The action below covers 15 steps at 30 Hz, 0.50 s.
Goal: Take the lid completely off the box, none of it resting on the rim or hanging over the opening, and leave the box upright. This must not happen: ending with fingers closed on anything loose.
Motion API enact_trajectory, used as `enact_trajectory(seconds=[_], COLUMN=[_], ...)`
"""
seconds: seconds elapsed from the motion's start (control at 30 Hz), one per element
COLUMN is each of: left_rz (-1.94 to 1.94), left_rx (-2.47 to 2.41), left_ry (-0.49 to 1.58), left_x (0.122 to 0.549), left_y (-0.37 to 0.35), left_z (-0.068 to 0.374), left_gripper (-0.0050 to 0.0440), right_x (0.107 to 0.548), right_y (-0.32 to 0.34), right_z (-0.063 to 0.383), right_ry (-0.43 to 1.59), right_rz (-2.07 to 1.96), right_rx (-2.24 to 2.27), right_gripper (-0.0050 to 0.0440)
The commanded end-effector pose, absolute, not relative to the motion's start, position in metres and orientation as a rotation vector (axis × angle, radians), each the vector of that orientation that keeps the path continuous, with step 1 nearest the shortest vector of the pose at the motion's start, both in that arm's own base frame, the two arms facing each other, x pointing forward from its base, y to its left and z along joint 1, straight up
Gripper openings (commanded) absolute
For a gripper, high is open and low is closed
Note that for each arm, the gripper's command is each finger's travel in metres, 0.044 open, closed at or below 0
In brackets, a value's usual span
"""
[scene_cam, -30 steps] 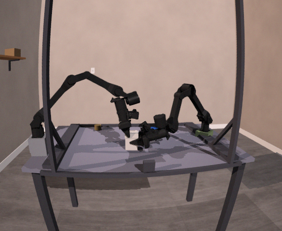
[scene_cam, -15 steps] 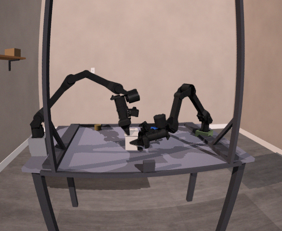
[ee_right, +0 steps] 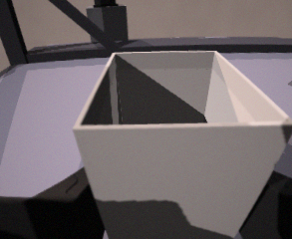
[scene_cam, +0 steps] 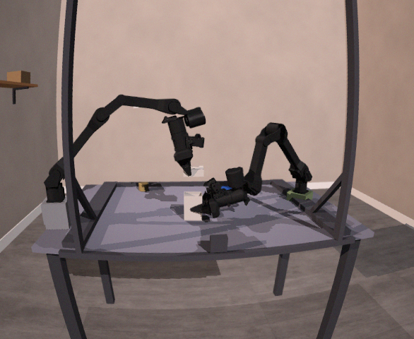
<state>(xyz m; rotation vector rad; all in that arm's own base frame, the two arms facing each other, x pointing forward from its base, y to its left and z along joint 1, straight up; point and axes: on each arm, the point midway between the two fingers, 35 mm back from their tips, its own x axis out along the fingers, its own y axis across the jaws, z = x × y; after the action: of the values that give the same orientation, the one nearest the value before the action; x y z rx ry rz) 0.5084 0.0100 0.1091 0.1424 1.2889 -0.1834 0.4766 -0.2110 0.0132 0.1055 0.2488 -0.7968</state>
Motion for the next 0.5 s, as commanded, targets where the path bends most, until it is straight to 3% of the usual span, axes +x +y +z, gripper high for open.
enact_trajectory(seconds=[0.0,0.27,0.4,0.47], left_rz=[-0.18,-0.181,-0.179,-0.176], left_rx=[0.145,0.144,0.146,0.147], left_ry=[1.27,1.278,1.262,1.251], left_x=[0.511,0.51,0.509,0.506], left_y=[0.01,0.01,0.01,-0.004], left_z=[0.121,0.119,0.127,0.129], left_gripper=[-0.0004,-0.005,-0.005,-0.005], right_x=[0.481,0.481,0.481,0.481], right_y=[-0.212,-0.212,-0.212,-0.212], right_z=[0.027,0.027,0.027,0.027], right_ry=[0.218,0.218,0.218,0.218], right_rz=[-0.795,-0.795,-0.795,-0.795], right_rx=[0.108,0.108,0.108,0.108], right_gripper=[0.0024,0.0216,0.0312,0.0316])
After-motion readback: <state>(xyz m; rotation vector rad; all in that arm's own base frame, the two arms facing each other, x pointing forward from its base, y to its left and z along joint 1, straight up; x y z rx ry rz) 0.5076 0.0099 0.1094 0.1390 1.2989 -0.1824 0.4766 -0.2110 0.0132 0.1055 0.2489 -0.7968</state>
